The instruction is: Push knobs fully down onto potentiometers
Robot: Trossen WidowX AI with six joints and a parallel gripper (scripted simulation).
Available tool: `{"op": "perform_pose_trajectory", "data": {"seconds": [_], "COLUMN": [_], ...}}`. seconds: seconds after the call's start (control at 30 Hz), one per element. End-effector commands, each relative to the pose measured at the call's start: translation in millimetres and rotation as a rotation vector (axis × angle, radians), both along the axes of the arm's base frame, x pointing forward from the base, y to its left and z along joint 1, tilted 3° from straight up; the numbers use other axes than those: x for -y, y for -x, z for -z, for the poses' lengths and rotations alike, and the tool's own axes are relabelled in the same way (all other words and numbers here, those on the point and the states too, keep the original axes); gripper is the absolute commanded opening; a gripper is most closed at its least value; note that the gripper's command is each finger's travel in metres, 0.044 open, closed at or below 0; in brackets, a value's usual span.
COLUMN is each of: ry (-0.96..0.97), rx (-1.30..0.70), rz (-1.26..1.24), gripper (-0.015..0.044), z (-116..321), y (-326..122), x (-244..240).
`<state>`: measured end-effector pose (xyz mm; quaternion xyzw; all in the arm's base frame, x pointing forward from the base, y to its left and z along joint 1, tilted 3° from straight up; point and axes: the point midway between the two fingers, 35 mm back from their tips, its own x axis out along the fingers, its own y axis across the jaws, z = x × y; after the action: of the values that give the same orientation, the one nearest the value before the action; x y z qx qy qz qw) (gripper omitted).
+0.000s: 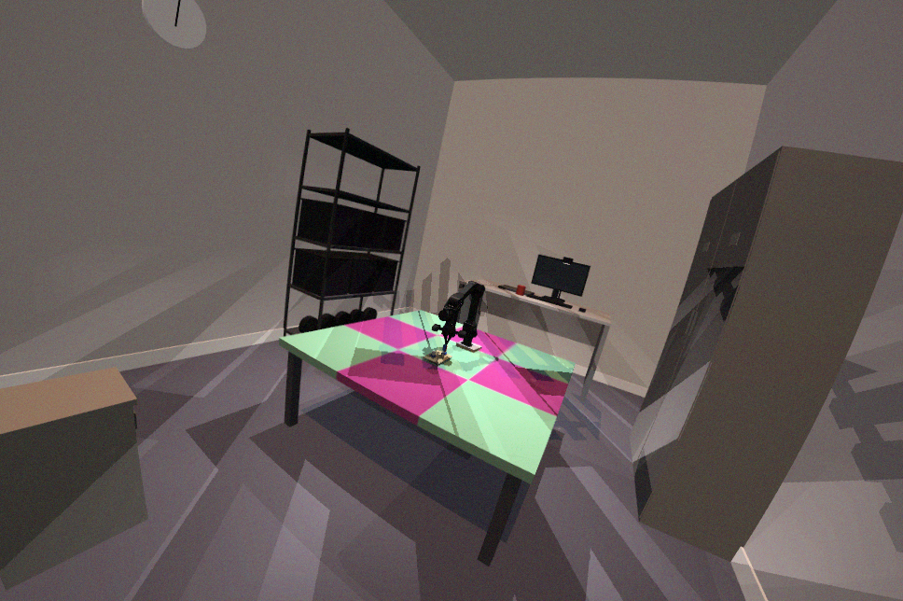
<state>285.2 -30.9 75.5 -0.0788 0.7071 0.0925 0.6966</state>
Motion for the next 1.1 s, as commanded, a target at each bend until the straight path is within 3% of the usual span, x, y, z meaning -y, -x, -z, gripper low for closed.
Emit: {"op": "perform_pose_trajectory", "data": {"seconds": [0.0,1.07], "ry": [0.004,0.004], "rx": [-0.004,-0.004], "rz": [-0.004,-0.004], "gripper": [0.0000,0.0000], "z": [4.7,9.4], "y": [0.1,0.3], "x": [0.5,0.4]}}
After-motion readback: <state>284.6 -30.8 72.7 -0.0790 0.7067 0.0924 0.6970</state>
